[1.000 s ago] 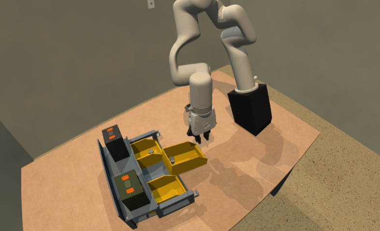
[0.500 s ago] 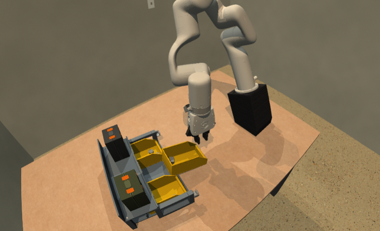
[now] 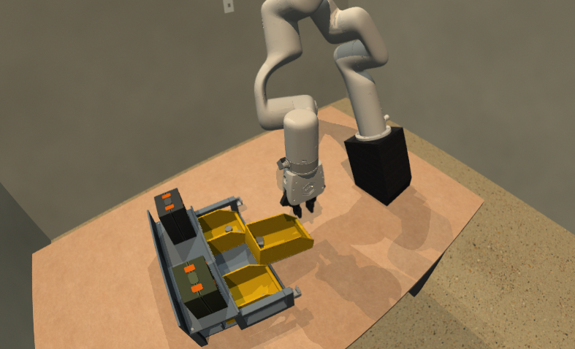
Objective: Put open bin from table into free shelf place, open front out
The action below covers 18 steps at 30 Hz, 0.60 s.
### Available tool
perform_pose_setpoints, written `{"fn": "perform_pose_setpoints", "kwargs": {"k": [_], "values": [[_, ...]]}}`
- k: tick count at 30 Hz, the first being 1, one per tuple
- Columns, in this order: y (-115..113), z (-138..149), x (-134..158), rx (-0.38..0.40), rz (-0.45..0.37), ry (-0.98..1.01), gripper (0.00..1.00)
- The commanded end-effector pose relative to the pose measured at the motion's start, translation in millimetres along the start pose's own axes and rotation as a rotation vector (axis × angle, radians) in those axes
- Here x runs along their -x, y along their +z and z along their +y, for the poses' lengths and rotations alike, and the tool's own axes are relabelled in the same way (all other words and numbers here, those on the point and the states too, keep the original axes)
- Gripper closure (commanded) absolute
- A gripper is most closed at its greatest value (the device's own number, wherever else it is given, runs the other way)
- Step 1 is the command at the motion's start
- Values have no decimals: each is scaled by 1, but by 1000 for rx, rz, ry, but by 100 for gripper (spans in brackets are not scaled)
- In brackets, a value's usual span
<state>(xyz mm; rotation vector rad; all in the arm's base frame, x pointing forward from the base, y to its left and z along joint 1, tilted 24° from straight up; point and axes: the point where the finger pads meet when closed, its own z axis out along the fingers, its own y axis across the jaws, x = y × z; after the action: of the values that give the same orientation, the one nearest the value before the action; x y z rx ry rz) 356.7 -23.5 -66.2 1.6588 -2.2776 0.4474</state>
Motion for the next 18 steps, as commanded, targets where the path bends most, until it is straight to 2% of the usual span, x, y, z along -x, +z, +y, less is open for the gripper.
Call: {"fn": "perform_pose_setpoints", "kwargs": {"k": [1,2,18], "values": [[-1,-1,1,-3,-2,1,67],[-1,-1,1,-3,-2,1,0],[-1,-1,1,-3,-2,1,0]]}}
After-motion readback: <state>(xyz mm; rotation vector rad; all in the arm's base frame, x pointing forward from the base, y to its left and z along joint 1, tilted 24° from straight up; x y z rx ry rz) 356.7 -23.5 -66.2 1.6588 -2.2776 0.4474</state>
